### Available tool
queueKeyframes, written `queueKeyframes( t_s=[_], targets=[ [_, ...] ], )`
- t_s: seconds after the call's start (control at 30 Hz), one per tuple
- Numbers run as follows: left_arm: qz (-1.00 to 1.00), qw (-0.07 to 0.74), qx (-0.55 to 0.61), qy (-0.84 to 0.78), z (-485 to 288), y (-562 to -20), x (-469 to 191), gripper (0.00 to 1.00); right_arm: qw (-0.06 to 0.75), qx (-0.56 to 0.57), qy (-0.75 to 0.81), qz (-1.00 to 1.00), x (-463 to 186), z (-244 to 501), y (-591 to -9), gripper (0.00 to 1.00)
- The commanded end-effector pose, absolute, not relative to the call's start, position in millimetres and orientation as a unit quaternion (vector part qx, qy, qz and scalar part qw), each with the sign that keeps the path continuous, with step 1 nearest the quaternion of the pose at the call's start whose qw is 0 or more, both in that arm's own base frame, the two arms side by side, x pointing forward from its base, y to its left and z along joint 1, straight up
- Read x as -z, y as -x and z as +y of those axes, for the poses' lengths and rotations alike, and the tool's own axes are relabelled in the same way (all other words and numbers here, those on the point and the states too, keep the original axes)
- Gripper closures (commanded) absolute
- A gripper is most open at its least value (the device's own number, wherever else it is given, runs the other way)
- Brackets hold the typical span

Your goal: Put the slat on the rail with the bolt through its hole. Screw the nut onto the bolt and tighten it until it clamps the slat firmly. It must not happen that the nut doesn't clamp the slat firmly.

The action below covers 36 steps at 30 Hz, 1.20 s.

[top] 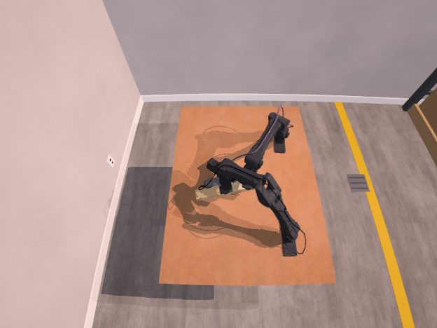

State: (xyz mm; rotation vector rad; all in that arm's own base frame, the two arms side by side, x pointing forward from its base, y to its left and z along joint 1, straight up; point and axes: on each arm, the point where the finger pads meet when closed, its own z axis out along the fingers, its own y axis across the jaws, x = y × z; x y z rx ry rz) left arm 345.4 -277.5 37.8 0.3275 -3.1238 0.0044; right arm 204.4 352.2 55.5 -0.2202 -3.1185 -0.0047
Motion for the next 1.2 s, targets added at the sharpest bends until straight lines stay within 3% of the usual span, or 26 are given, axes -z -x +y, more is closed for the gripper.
queueKeyframes(
  t_s=[0.0,0.5,0.57,0.6,1.17],
  targets=[
    [-0.994,-0.005,-0.005,-0.106,-278.2,-346.9,-42.9,0.28,0.004,0.007,0.070,-0.997,-66.3,354.2,-205.7,0.00],
    [-0.994,-0.005,-0.005,-0.106,-278.2,-346.9,-42.9,0.28,-0.003,0.006,0.070,-0.997,-109.9,353.3,-205.1,0.00],
    [-0.994,-0.005,-0.005,-0.106,-278.2,-346.9,-42.9,0.05,0.003,0.001,0.070,-0.998,-72.1,351.2,-203.9,0.00],
    [-0.994,-0.005,-0.005,-0.106,-278.2,-346.9,-42.9,0.00,0.004,0.004,0.070,-0.998,-66.0,352.5,-204.6,0.00],
    [-0.994,-0.005,-0.004,-0.106,-278.2,-347.3,-48.3,0.00,0.005,0.007,0.070,-0.997,-59.9,353.7,-205.3,0.00]
  ],
)
